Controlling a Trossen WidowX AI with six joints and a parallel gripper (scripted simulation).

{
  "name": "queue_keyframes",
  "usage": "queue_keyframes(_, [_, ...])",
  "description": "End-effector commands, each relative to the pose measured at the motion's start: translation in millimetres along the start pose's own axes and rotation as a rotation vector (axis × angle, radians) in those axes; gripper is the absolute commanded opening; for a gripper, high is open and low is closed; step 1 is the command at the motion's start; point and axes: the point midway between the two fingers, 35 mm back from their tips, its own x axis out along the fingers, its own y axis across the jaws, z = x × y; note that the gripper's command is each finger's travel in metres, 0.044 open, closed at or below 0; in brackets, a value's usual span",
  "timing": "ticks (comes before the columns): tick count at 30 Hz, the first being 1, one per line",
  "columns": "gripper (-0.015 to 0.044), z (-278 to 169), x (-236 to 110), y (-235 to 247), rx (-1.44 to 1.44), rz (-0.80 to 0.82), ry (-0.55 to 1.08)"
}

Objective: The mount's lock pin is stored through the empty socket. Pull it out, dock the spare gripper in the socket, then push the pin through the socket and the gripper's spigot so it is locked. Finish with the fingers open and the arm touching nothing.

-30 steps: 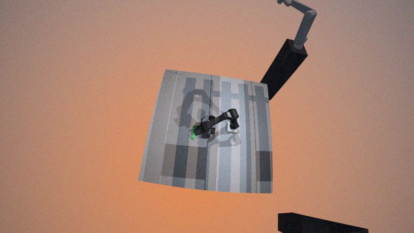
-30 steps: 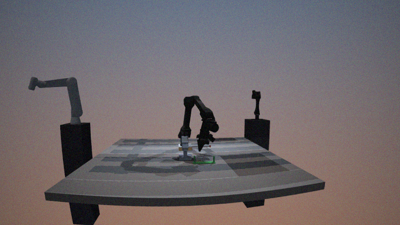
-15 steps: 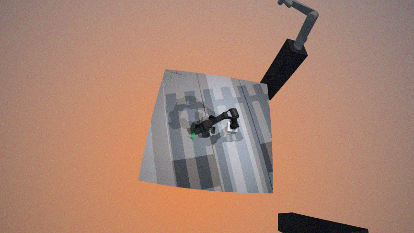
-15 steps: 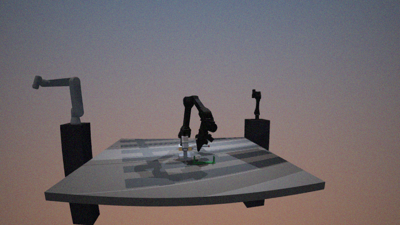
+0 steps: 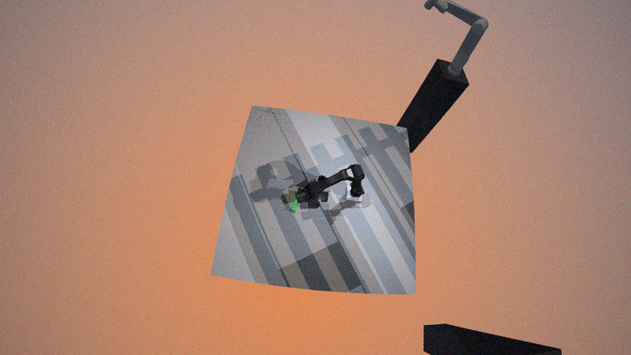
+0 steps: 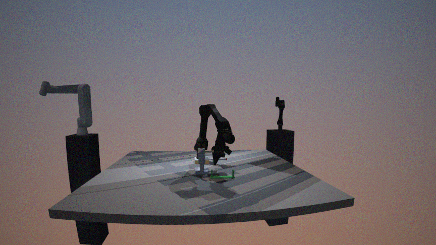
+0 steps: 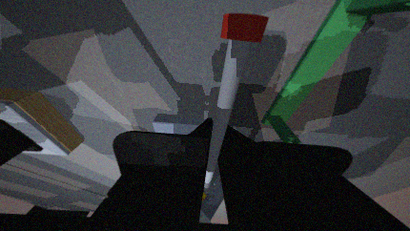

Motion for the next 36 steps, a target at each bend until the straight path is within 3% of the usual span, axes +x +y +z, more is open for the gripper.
queue_keyframes(1, [0.0000, -3, 1, 0, -0.004, -0.001, 0.003])
queue_keyframes(36, [0.0000, -23, 6, 0, -0.004, -0.001, 0.002])
